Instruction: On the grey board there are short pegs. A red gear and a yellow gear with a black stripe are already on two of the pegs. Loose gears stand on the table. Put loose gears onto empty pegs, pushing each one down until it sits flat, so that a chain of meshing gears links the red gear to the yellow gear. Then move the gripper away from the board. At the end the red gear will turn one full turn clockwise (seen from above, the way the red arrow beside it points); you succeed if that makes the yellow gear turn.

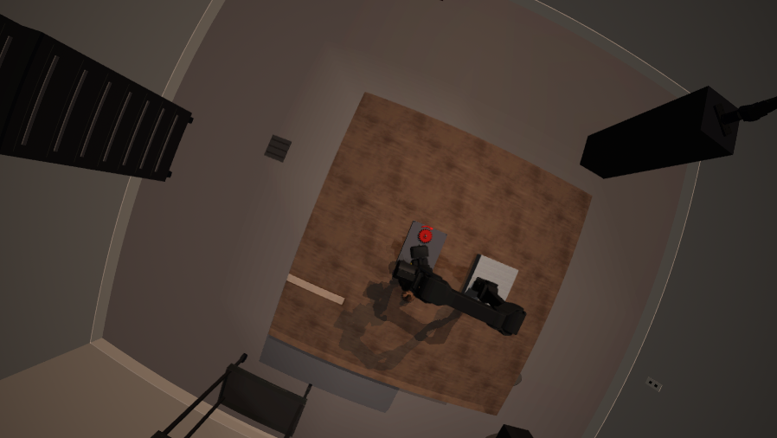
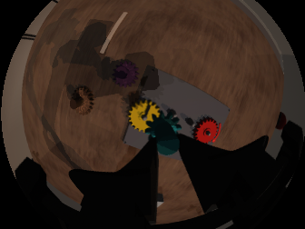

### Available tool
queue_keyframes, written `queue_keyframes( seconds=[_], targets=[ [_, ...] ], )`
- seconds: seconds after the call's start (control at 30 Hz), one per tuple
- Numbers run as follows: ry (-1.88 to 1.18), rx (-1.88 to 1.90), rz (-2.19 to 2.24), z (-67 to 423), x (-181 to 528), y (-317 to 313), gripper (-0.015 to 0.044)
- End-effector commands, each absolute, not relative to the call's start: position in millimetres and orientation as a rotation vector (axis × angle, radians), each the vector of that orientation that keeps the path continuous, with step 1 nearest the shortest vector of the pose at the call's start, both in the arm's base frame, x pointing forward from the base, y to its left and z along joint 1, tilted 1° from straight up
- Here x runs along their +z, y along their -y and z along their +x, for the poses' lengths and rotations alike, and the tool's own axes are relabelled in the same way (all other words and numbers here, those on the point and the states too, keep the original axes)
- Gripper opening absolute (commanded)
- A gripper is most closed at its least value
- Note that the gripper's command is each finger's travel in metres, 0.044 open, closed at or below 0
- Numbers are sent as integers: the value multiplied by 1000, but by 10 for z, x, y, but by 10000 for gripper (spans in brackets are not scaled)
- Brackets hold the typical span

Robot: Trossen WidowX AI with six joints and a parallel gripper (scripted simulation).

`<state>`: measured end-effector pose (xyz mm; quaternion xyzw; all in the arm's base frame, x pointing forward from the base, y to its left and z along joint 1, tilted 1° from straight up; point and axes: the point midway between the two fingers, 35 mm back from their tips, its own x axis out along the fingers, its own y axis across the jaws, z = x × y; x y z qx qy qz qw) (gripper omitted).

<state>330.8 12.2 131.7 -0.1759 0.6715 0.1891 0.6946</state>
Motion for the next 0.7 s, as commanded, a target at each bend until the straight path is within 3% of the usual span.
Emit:
queue_keyframes(
  seconds=[0.0, 0.67],
  targets=[
    [-1505, 428, -395, 3328, 1229, -11, 0],
    [-1502, 424, -411, 3361, 967, 503, 0]
  ],
)
